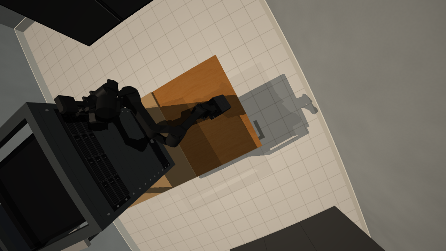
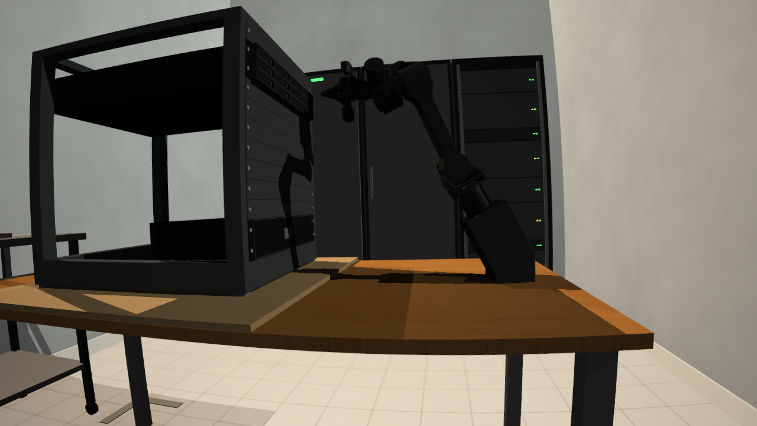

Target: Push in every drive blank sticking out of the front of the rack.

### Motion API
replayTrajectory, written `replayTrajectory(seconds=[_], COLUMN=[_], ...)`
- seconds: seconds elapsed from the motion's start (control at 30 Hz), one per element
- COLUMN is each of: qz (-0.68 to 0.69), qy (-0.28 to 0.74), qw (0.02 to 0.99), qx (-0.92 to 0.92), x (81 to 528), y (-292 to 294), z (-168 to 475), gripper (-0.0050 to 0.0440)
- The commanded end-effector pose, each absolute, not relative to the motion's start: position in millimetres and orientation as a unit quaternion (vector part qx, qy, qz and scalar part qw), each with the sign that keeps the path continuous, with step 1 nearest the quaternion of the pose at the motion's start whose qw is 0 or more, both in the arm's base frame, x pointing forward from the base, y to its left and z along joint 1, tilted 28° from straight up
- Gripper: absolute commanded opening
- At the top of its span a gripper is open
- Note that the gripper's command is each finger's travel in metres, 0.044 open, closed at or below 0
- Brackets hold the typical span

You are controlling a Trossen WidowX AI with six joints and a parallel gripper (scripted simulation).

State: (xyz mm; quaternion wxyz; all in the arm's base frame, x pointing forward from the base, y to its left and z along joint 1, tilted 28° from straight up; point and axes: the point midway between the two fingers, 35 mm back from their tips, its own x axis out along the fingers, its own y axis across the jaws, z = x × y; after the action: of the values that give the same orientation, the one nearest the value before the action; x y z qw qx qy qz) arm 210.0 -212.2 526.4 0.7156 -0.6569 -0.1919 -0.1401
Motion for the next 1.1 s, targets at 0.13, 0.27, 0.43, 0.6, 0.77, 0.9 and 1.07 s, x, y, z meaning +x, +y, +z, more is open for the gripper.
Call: replayTrajectory(seconds=[0.13,0.27,0.43,0.6,0.77,0.9,1.07], qz=[-0.142,-0.142,-0.142,-0.142,-0.142,-0.142,-0.142], qy=[-0.198,-0.198,-0.198,-0.198,-0.198,-0.198,-0.198], qw=[0.704,0.704,0.704,0.704,0.704,0.704,0.704], qx=[-0.667,-0.667,-0.667,-0.667,-0.667,-0.667,-0.667], x=[207.7,207.7,207.7,207.7,208.3,213.8,215.4], y=[-204.6,-204.6,-204.6,-204.6,-204.3,-202.0,-201.3], z=[535.9,535.9,535.9,535.9,536.3,540.9,542.3], gripper=[-0.0050,-0.0050,-0.0050,-0.0050,-0.0050,-0.0050,-0.0050])
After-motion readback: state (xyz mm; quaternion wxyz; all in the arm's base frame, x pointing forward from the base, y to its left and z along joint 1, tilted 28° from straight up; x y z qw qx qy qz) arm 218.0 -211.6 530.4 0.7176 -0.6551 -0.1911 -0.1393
